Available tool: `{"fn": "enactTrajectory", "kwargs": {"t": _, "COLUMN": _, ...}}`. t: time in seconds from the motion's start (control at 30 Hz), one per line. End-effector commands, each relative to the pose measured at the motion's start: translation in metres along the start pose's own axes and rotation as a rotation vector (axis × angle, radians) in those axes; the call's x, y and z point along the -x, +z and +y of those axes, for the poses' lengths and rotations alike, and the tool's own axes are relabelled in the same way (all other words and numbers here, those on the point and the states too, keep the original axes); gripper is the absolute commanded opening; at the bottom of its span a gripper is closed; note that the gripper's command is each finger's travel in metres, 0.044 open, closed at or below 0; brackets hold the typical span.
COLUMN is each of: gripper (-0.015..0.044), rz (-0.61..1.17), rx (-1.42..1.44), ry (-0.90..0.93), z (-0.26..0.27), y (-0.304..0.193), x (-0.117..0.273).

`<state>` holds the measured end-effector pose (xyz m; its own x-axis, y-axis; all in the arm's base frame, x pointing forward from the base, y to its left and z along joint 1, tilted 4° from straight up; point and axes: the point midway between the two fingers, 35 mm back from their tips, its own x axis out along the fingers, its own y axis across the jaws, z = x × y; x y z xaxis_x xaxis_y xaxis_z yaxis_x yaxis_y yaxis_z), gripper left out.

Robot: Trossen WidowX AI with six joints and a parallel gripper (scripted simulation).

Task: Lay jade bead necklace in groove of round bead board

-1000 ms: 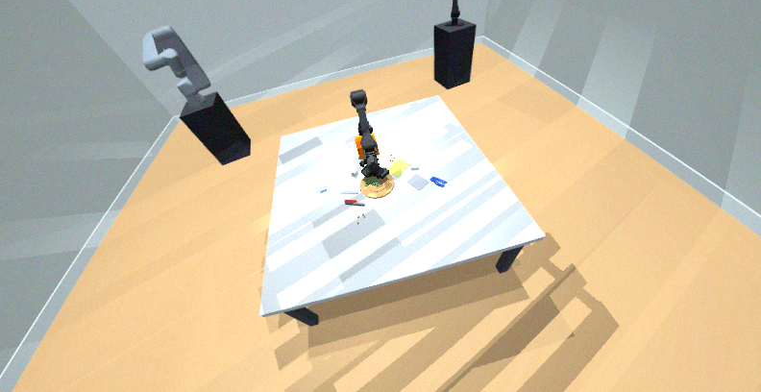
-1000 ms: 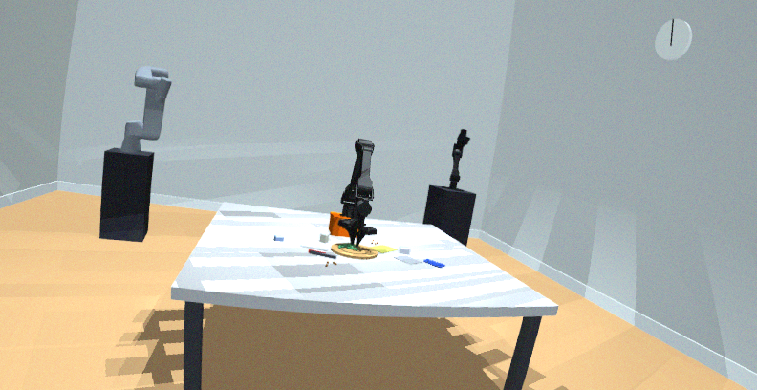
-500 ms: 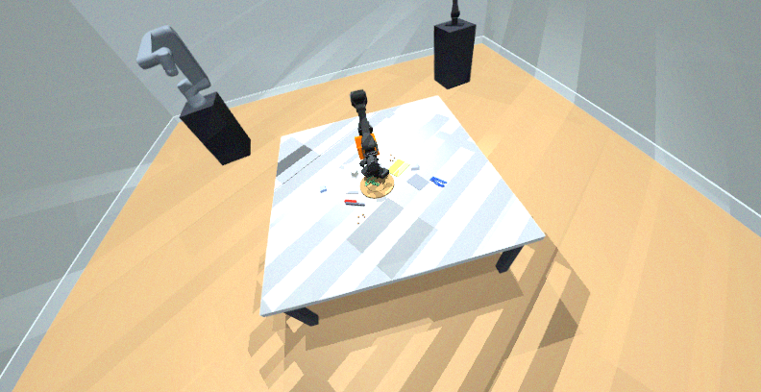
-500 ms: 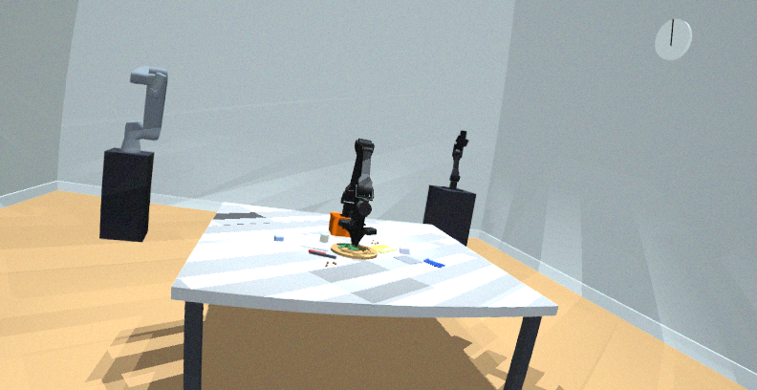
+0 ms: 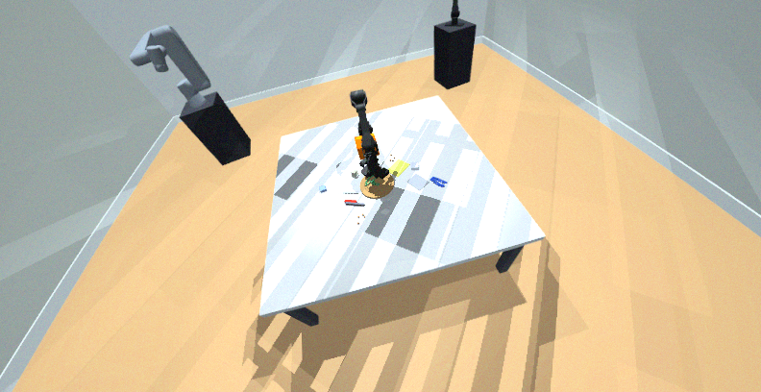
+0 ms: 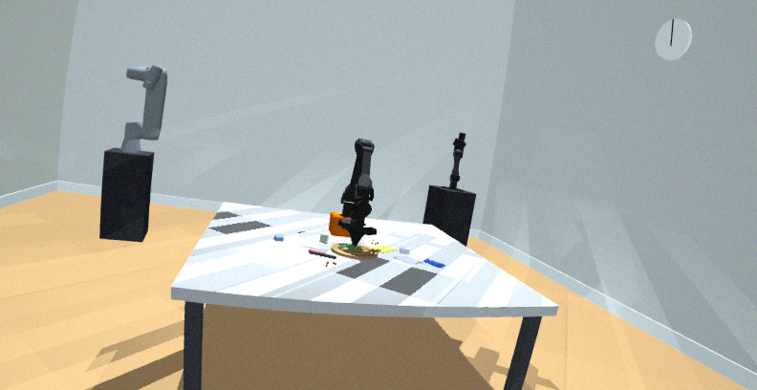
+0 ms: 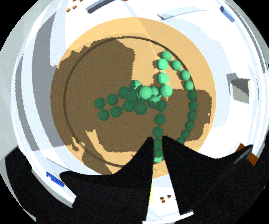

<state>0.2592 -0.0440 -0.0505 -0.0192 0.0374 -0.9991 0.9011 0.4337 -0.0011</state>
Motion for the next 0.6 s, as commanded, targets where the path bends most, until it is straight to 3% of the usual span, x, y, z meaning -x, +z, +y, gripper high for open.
{"fn": "enactTrajectory", "kwargs": {"t": 0.0, "gripper": 0.0000, "rz": 0.000, "rx": 0.000, "ry": 0.000, "z": 0.000, "y": 0.000, "x": 0.000}}
{"fn": "enactTrajectory", "kwargs": {"t": 0.57, "gripper": 0.0000, "rz": 0.009, "rx": -0.005, "ry": -0.003, "z": 0.006, "y": -0.011, "x": 0.006}}
